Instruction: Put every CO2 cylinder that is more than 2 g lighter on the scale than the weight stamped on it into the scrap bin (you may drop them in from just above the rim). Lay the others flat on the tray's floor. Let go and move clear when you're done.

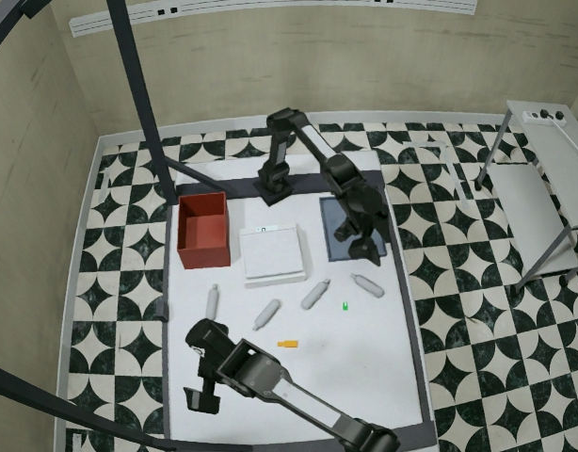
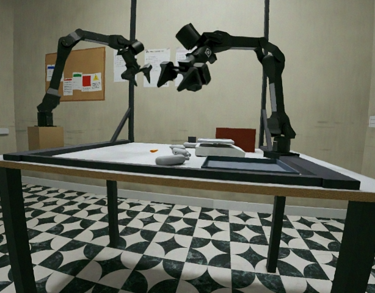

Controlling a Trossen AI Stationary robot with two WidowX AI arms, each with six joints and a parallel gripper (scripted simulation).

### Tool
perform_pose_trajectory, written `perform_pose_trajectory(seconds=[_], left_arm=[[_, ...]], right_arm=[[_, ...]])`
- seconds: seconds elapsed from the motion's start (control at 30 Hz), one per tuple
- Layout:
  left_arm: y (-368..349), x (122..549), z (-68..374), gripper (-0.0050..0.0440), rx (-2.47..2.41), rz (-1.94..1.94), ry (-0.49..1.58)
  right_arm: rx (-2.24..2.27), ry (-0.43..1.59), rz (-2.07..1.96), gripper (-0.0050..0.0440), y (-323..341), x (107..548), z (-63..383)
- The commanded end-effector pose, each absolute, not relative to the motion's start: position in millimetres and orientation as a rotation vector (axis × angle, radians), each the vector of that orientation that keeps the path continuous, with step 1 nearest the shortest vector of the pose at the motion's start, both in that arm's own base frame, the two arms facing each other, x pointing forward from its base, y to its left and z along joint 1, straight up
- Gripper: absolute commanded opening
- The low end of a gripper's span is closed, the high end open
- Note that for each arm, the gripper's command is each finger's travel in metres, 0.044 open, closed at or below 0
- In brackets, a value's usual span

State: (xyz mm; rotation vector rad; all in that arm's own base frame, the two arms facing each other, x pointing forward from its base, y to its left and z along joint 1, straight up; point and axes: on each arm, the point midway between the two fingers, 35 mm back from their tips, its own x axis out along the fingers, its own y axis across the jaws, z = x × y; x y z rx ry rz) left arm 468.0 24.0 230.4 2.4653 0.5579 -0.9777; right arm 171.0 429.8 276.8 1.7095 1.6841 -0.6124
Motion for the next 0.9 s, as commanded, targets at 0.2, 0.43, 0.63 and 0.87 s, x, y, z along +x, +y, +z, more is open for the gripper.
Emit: perform_pose_trajectory(seconds=[0.2,0.43,0.63,0.87], left_arm=[[19.3,461.3,242.5,0.0440,2.457,-0.924,0.559],[1.9,454.9,214.5,0.0440,2.203,-0.901,0.714],[-9.3,450.5,209.7,0.0440,2.053,-0.844,0.785],[-29.3,441.7,196.7,0.0440,1.773,-0.757,0.891]], right_arm=[[1.716,1.658,-0.551,0.0440,420.2,174.0,297.4],[1.504,1.413,-0.459,0.0440,365.1,192.9,312.3],[1.323,1.240,-0.425,0.0440,323.3,204.7,313.7],[1.021,0.943,-0.339,0.0440,253.2,226.5,318.4]])
